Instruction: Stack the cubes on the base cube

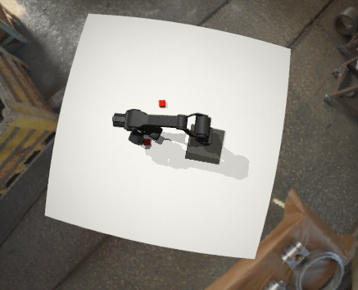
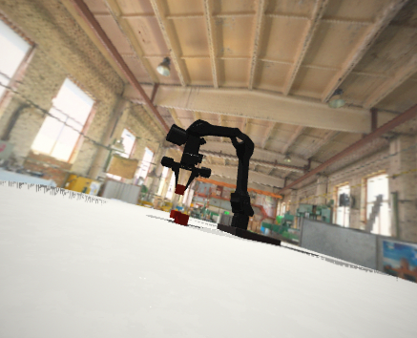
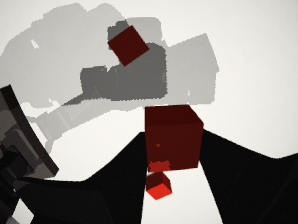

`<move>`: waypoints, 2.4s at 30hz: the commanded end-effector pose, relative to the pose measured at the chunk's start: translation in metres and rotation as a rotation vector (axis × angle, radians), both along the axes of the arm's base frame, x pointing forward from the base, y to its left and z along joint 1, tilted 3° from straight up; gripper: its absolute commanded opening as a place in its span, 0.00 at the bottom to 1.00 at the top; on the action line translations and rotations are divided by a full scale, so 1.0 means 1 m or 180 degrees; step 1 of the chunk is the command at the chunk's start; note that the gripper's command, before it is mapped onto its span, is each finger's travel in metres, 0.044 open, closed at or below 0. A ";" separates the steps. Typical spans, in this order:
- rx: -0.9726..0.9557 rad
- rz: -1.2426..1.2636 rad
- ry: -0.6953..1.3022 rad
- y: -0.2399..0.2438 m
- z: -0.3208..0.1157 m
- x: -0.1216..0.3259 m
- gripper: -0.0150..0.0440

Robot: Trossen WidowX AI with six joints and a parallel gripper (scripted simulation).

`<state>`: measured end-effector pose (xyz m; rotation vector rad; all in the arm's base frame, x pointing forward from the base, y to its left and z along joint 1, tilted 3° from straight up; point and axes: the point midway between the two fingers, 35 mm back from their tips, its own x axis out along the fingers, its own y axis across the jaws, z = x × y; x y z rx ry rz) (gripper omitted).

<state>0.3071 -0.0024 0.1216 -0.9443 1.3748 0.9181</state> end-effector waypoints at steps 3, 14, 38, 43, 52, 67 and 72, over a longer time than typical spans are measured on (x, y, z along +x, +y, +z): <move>0.0035 -0.0110 0.0003 0.021 -0.009 0.003 0.43; 0.0053 -0.0292 0.0002 0.051 -0.021 0.006 0.43; 0.0010 -0.0658 0.0012 0.085 -0.035 0.005 0.43; 0.0010 -0.0658 0.0012 0.085 -0.035 0.005 0.43; 0.0009 -0.0669 0.0012 0.085 -0.050 0.006 0.43; 0.0009 -0.0677 0.0011 0.085 -0.061 0.005 0.43; 0.0009 -0.0665 0.0012 0.085 -0.062 0.005 0.43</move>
